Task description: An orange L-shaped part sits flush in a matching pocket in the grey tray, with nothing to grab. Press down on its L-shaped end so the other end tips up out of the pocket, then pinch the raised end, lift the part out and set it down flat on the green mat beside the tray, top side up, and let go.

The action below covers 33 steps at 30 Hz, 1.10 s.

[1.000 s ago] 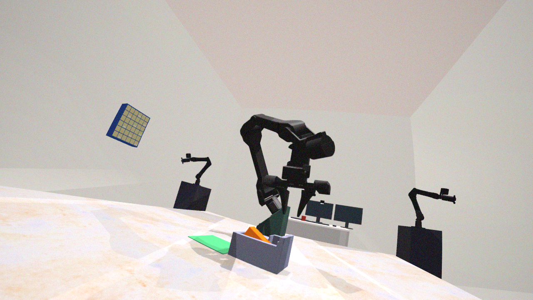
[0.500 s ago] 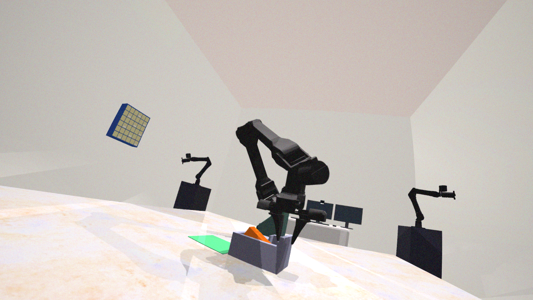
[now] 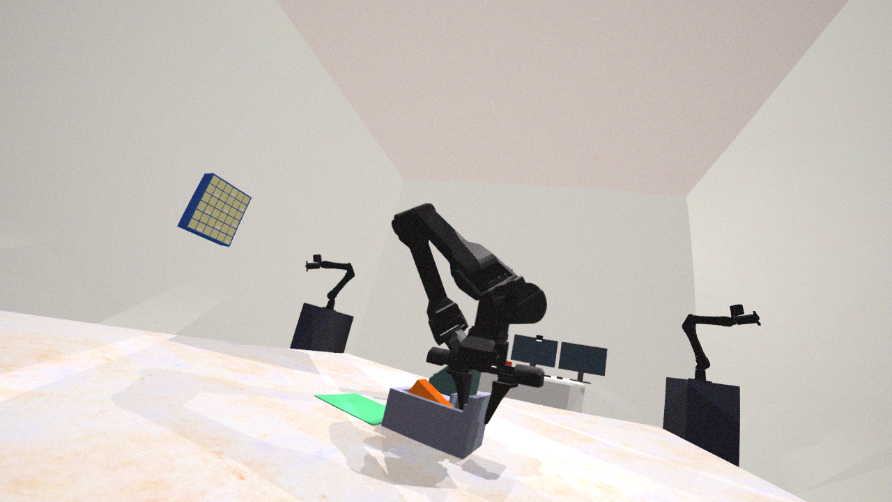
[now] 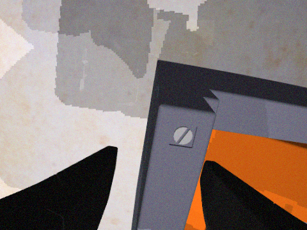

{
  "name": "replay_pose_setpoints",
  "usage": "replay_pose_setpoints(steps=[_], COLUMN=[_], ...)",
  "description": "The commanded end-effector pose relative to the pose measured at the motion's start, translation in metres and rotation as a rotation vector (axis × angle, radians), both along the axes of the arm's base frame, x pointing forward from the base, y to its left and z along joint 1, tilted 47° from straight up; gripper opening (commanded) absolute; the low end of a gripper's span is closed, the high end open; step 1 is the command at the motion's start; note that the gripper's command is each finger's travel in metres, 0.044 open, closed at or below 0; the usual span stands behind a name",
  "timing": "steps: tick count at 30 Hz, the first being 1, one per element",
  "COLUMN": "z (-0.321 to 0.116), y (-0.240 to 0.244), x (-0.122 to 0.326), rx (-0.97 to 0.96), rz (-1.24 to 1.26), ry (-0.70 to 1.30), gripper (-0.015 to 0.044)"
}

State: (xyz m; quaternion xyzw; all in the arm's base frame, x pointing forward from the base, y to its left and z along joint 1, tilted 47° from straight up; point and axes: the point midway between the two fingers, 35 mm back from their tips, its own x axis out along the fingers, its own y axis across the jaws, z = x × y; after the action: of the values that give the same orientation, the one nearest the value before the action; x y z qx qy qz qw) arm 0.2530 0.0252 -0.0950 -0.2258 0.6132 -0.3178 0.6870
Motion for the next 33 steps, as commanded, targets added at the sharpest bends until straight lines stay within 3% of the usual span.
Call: replay_pose_setpoints(steps=[1, 33], z=[-0.005, -0.006], y=[-0.007, 0.007], x=[-0.004, -0.002], rx=[-0.010, -0.008], rz=[0.000, 0.000], ry=[0.013, 0.011], gripper=[0.0180, 0.0180])
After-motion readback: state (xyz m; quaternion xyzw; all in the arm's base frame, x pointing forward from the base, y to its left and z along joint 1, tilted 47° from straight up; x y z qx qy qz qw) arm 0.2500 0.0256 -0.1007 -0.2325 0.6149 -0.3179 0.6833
